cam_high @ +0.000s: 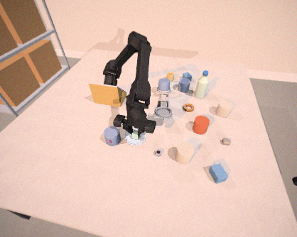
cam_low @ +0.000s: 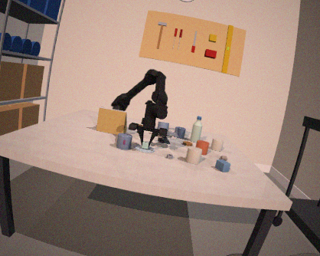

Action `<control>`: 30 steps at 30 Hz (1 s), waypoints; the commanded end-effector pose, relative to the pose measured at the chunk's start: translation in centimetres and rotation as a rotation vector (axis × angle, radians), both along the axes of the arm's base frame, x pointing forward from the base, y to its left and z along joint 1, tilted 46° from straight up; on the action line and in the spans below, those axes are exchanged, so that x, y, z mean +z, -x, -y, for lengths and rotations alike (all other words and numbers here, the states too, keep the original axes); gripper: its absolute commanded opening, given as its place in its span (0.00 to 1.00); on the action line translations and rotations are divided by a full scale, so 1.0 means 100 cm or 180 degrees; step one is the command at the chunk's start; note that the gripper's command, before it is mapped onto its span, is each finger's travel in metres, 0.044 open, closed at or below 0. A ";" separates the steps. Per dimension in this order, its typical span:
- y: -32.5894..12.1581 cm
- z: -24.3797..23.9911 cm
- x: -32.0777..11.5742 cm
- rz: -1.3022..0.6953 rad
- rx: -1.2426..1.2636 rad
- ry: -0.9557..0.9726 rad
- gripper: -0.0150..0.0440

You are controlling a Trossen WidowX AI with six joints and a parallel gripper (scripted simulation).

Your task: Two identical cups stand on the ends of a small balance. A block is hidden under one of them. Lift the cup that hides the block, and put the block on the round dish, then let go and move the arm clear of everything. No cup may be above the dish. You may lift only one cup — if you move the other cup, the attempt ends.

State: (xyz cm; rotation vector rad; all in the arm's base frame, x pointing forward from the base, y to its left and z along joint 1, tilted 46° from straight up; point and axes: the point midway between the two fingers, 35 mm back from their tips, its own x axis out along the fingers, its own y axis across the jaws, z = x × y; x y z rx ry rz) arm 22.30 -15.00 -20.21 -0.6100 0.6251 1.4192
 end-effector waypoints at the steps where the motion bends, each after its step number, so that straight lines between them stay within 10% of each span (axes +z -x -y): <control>1: 0.000 0.000 0.000 0.0005 0.0000 0.0003 0.43; 14: 0.000 0.009 0.009 -0.0005 -0.0004 -0.0002 1.00; 30: 0.011 0.069 0.072 -0.0046 -0.0053 -0.0033 1.00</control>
